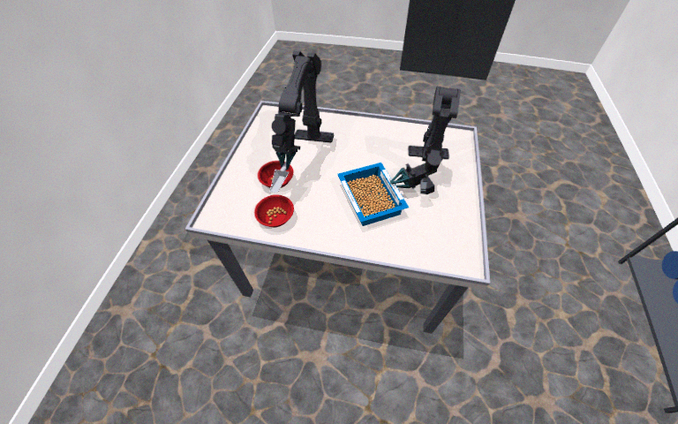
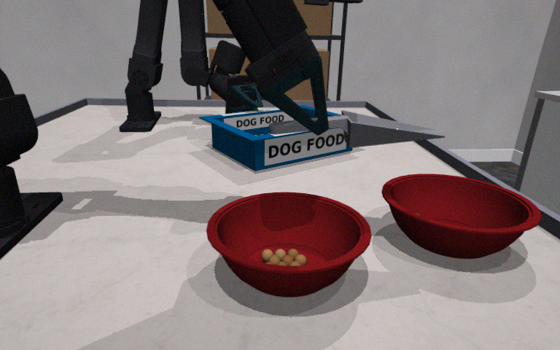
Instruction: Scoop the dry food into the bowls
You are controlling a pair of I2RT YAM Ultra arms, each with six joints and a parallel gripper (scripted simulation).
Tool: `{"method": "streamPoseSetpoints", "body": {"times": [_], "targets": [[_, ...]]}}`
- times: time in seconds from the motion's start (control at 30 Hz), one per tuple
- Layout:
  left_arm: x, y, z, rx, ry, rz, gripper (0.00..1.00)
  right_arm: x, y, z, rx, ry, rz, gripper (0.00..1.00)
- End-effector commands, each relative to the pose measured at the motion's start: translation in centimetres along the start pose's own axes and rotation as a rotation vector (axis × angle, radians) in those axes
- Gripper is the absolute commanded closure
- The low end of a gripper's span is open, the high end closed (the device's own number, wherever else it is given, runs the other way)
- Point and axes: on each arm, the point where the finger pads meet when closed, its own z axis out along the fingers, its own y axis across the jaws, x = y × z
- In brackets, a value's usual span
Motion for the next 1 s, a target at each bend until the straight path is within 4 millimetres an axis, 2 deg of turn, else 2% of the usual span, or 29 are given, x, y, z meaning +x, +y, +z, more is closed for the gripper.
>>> {"method": "streamPoseSetpoints", "body": {"times": [0.0, 0.03, 0.23, 0.33, 0.4, 0.53, 0.6, 0.67, 0.97], "targets": [[-0.2, -0.2, 0.1, 0.018, 0.003, 0.03, 0.74, -0.2, -0.1, -0.3, -0.004, -0.03, 0.002, 1.0], [0.2, -0.4, -0.8, 0.017, -0.006, 0.028, 0.74, -0.2, -0.1, -0.3, -0.004, -0.03, 0.002, 1.0], [0.2, -0.3, -2.4, 0.011, -0.002, 0.021, 0.74, -0.2, -0.1, -0.3, -0.004, -0.03, 0.002, 1.0], [0.0, -0.5, -2.3, 0.014, -0.003, 0.027, 0.74, -0.2, -0.1, -0.3, -0.004, -0.03, 0.002, 1.0], [0.4, -0.1, -3.1, 0.005, 0.0, 0.012, 0.74, -0.2, -0.1, -0.3, -0.004, -0.03, 0.002, 1.0], [-0.6, -1.0, -3.7, 0.019, -0.008, 0.045, 0.74, -0.2, -0.1, -0.3, -0.004, -0.03, 0.002, 1.0], [0.1, -0.4, -4.3, 0.008, -0.002, 0.022, 0.74, -0.2, -0.1, -0.3, -0.004, -0.03, 0.002, 1.0], [-0.7, -1.1, -4.6, 0.019, -0.008, 0.05, 0.74, -0.2, -0.1, -0.3, -0.004, -0.03, 0.002, 1.0], [-0.8, -1.2, -5.9, 0.014, -0.006, 0.054, 0.74, -0.2, -0.1, -0.3, -0.004, -0.03, 0.002, 1.0]]}}
